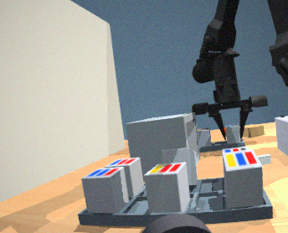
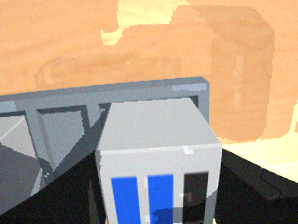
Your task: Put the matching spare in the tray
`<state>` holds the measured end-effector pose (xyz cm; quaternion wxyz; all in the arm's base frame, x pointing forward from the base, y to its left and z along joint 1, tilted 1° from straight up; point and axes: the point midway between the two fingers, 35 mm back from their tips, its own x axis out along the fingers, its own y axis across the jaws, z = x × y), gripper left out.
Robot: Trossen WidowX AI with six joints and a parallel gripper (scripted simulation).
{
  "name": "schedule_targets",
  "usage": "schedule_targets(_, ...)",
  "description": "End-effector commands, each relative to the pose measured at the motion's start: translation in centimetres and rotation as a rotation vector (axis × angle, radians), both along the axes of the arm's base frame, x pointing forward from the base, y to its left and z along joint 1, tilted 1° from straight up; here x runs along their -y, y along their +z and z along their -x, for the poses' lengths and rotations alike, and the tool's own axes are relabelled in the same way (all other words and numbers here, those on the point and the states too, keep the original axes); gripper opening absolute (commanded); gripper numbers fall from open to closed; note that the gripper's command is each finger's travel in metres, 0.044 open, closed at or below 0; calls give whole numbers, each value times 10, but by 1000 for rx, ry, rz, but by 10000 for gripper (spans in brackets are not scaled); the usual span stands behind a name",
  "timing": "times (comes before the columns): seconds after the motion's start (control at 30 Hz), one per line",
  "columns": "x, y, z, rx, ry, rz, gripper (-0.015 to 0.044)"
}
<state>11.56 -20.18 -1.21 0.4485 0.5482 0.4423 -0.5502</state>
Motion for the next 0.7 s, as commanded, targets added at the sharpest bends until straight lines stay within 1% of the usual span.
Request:
schedule_targets(0.0,0,0,0,0,0,0,149)
schedule_targets(0.13,0,0,0,0,0,0,122)
schedule_targets(0.27,0,0,0,0,0,0,17)
schedule_targets(0.3,0,0,0,0,0,0,0)
schedule_targets(0.57,0,1,0,0,0,0,0)
schedule_targets(0.67,2,15,-1,0,0,0,0)
